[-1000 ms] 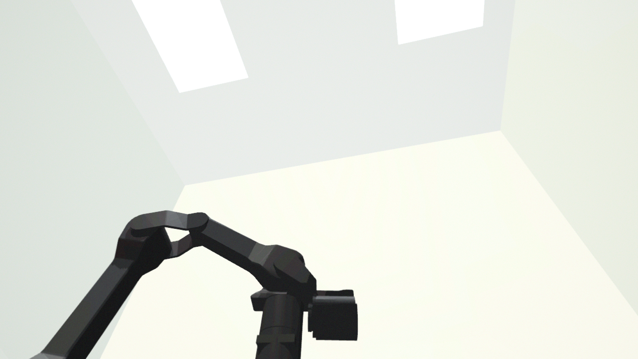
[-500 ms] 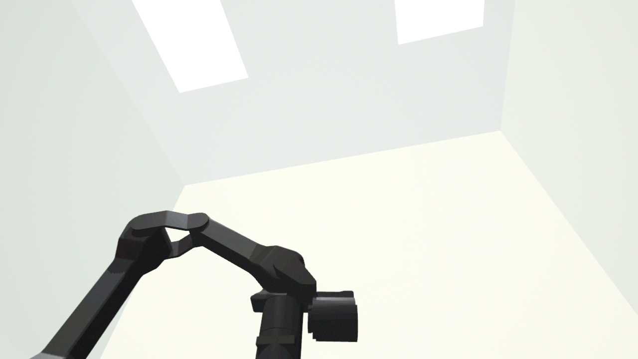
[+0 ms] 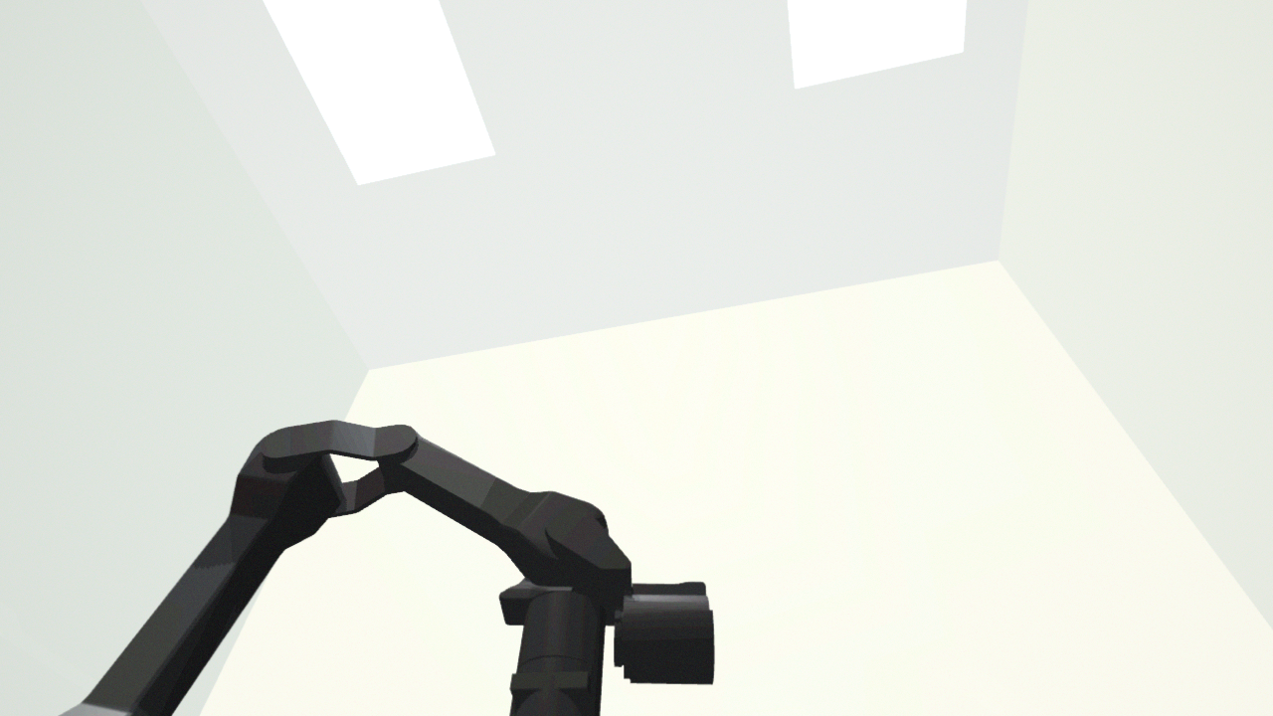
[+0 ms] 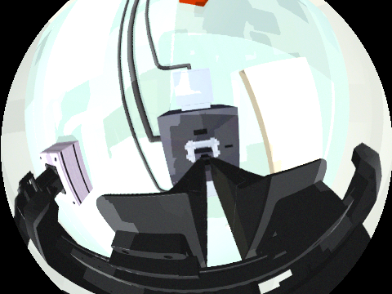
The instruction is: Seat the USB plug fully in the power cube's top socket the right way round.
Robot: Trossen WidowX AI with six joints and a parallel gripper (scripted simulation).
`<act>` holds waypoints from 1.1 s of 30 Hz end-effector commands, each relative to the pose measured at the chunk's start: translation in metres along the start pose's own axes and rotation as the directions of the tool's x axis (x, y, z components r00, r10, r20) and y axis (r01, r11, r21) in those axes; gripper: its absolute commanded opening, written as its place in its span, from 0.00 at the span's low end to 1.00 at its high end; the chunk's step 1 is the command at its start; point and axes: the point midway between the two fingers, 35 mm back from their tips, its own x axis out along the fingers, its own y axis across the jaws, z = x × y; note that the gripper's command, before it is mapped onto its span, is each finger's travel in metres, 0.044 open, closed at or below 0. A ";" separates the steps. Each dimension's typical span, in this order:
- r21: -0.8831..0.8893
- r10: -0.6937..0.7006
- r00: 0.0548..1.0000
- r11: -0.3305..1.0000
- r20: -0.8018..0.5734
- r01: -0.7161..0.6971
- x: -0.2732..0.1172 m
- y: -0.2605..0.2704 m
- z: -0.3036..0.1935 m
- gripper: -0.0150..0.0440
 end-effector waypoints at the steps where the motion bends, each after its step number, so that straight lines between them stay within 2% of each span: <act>1: -0.003 -0.001 1.000 1.000 0.000 0.001 0.001 0.000 0.000 0.25; 33: -0.003 -0.001 1.000 1.000 0.000 0.001 0.005 0.000 0.000 0.25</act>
